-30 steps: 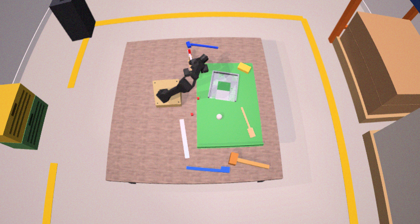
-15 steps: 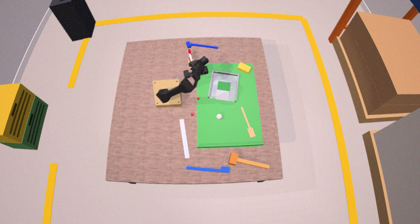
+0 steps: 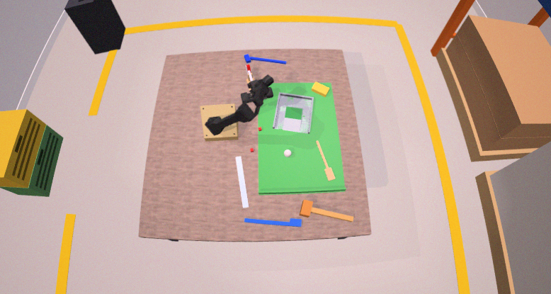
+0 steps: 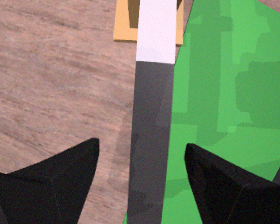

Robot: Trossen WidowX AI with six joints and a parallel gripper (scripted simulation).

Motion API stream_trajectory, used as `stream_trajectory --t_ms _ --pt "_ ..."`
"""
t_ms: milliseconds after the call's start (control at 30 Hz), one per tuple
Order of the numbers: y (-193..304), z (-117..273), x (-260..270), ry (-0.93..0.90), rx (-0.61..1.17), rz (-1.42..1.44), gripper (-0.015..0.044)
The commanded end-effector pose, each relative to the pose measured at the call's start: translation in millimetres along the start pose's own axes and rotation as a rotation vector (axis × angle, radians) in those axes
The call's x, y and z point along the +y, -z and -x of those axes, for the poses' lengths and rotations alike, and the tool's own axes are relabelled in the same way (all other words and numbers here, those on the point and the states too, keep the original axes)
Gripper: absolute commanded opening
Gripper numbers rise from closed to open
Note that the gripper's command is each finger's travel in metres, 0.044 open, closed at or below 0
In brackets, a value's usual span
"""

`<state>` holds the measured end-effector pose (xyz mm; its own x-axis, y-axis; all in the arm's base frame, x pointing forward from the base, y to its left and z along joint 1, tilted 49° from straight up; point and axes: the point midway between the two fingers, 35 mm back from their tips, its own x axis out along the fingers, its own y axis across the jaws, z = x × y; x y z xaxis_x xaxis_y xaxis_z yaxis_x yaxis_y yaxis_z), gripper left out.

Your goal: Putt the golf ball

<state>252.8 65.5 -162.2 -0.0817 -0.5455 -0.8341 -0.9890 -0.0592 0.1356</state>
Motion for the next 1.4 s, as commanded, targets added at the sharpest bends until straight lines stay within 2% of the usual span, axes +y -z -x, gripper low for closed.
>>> stream_trajectory --t_ms 0,167,267,433,833,967,1033,1367 --pt "-0.1 0.4 -0.3 0.0 0.0 -0.001 0.0151" --pt "-0.1 0.4 -0.3 0.0 0.0 -0.001 0.002" --pt "-0.1 0.4 -0.3 0.0 0.0 -0.001 0.0" --pt "-2.6 7.5 -1.6 0.001 -0.002 -0.001 0.0" --pt "-26.4 92.3 -0.5 0.0 -0.006 0.001 0.0" --pt "-27.5 97.5 0.4 0.0 -0.006 0.001 0.0" --pt "-21.6 90.9 -1.2 0.007 0.004 -0.012 0.0" --pt "32.3 120.3 -4.8 0.03 0.028 -0.308 0.0"
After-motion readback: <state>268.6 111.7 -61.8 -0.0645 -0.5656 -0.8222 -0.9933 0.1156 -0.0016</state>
